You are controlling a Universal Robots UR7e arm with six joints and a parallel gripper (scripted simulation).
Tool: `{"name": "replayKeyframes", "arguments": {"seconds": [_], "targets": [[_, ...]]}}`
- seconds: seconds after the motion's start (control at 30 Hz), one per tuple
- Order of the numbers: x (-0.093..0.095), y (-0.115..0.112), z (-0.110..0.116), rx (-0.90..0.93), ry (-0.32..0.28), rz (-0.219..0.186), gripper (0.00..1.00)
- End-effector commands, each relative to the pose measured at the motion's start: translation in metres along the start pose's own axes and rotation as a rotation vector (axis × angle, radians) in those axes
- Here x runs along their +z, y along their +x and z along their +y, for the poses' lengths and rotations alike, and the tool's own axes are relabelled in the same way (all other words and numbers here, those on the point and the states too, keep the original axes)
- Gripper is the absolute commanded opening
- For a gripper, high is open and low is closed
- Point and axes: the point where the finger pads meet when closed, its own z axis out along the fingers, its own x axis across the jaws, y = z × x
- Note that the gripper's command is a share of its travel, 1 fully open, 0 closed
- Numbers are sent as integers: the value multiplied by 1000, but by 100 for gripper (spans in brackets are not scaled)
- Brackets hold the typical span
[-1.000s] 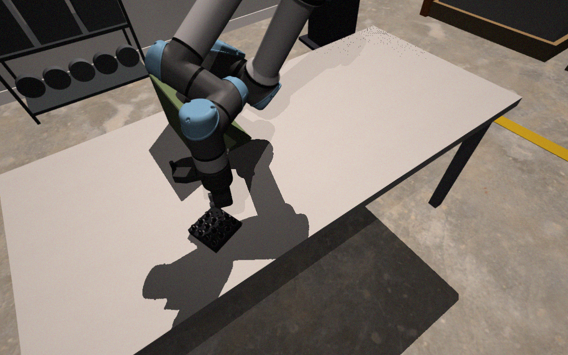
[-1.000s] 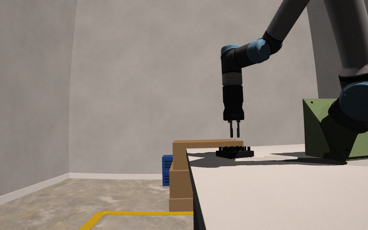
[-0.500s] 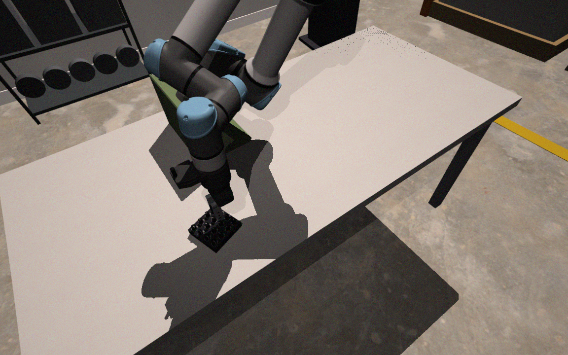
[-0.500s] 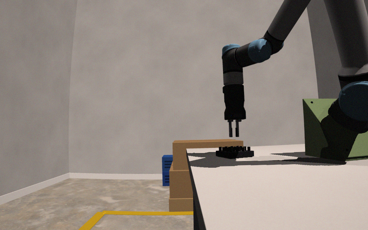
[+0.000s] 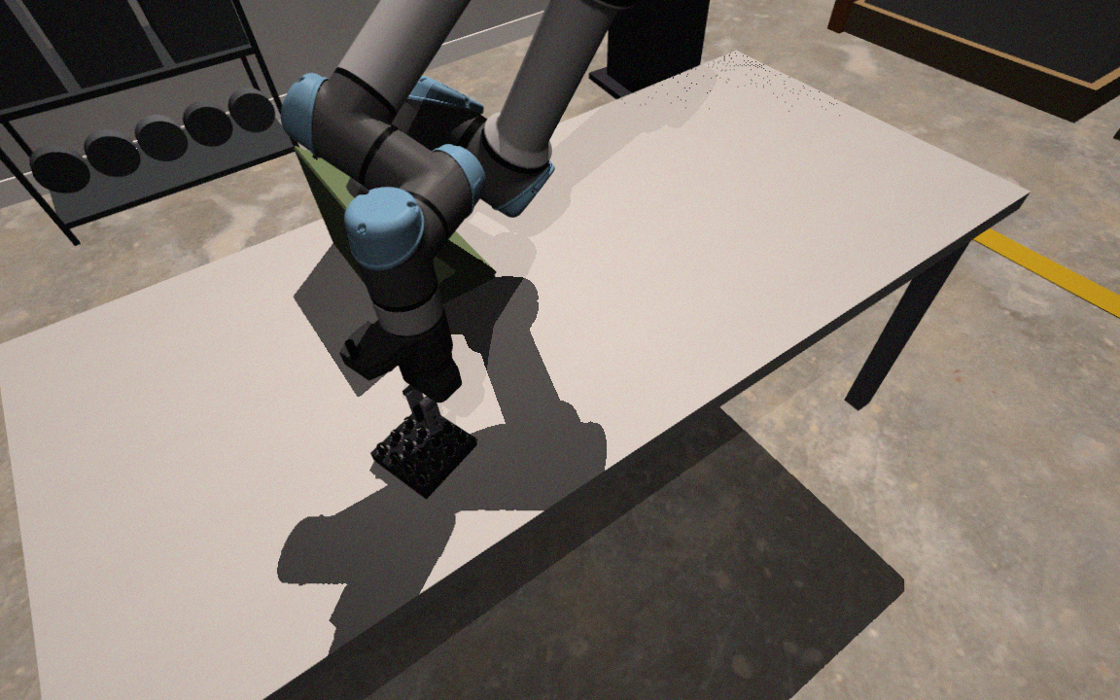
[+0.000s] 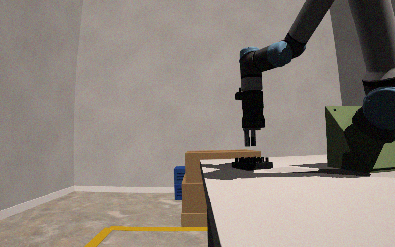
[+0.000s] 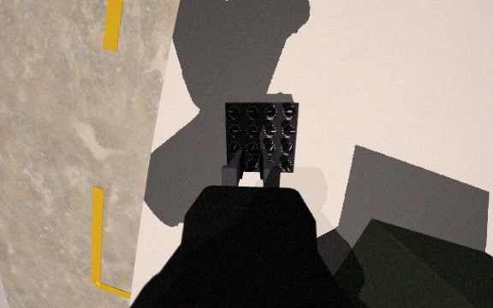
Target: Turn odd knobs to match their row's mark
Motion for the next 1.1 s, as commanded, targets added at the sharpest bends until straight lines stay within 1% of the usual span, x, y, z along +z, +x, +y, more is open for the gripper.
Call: {"name": "replayKeyframes", "arguments": {"seconds": [0.0,0.3,0.37,0.43,0.87,0.93,1.07], "targets": [[-1,0,1,-156,-6,-4,46],[-2,-2,2,-358,-5,-4,46],[-2,-2,2,-358,-5,-4,46],[-3,-2,3,-441,-5,-4,46],[-5,-4,8,-727,-5,-5,46],[-5,-4,8,-727,-5,-5,46],[-5,-4,10,-848,-5,-6,46]]}}
